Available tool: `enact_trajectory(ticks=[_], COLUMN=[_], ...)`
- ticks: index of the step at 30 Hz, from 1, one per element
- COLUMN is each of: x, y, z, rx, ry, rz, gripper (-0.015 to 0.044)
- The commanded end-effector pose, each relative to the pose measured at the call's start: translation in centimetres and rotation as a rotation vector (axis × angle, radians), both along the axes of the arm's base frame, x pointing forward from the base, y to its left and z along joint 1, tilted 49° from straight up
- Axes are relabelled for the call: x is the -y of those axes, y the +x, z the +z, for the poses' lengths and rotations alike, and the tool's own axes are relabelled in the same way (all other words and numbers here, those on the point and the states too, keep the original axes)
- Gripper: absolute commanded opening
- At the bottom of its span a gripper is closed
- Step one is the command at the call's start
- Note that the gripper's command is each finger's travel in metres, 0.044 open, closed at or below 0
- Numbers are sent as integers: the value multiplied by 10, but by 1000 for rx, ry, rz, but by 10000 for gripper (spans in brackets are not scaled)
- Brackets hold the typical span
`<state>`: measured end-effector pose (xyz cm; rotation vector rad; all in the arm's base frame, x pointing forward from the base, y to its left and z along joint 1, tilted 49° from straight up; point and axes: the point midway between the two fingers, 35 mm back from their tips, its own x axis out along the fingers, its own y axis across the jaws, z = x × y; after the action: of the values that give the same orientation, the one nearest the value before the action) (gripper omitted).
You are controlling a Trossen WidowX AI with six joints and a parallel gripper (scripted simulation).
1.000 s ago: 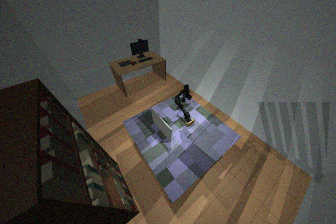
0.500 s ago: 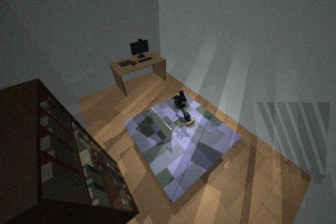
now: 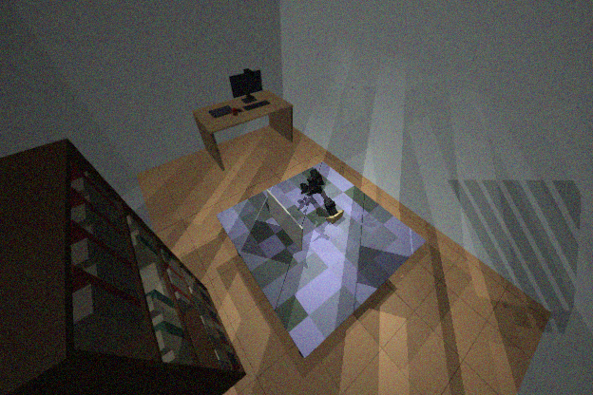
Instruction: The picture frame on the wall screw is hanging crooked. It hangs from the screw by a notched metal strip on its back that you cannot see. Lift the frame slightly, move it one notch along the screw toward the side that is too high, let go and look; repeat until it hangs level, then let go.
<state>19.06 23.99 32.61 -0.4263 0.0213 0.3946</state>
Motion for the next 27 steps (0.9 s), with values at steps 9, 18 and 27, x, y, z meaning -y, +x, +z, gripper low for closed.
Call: enact_trajectory(ticks=[9,18,27], x=[97,98,98], y=[40,40,40], z=[-47,-47,-47], rx=[-235,-235,-235], ry=[1270,1272,1272], rz=[-188,-188,-188], gripper=[260,260,260])
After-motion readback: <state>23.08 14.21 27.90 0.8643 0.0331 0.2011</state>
